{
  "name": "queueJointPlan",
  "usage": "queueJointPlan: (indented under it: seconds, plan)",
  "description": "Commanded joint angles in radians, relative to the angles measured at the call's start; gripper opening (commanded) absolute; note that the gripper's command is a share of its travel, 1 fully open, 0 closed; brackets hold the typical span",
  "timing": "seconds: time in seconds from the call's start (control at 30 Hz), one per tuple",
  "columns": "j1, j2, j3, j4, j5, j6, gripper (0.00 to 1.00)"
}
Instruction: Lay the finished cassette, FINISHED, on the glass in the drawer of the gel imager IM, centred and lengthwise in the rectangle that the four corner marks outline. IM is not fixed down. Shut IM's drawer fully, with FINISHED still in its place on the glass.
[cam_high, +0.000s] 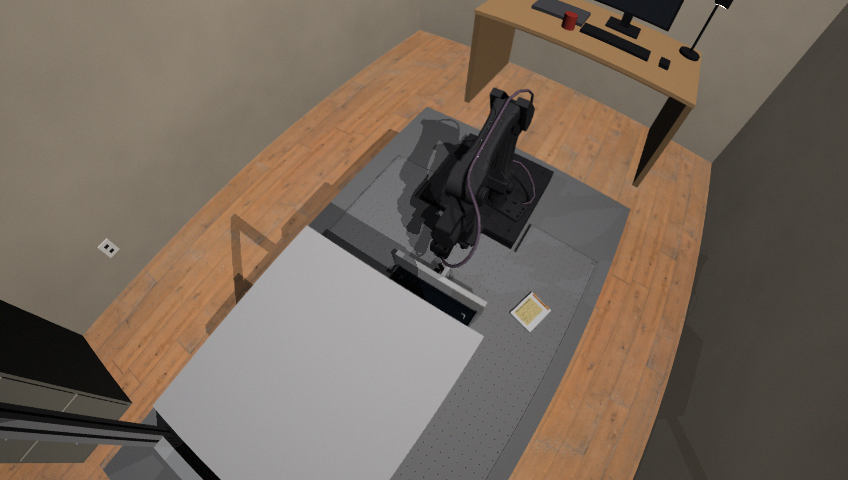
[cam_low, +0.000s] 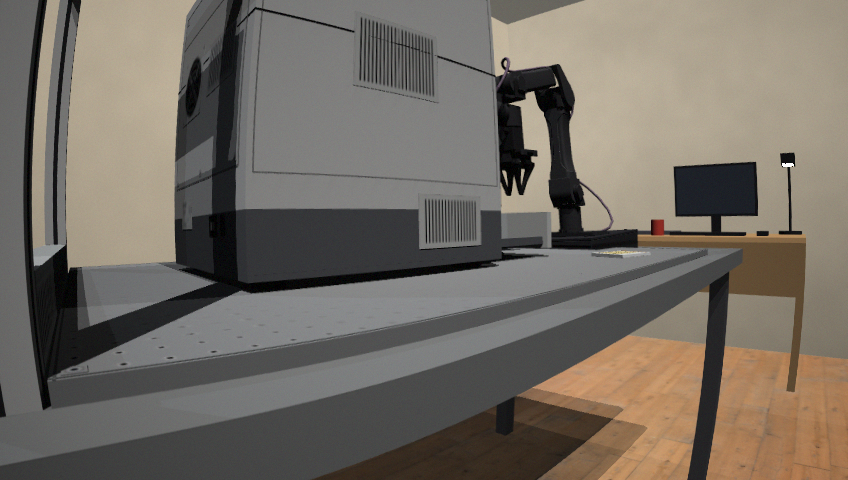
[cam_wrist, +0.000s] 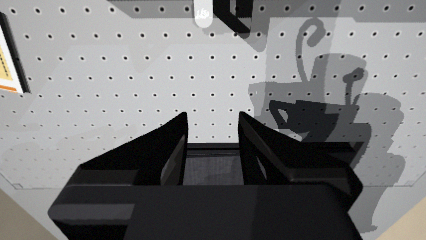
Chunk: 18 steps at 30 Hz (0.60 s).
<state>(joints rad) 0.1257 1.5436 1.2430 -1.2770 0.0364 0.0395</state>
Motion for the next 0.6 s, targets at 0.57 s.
queueJointPlan:
  seconds: [0.57]
  plan:
    - [-0.003,-0.001,-0.049,0.149,0.003,-0.013,0.35]
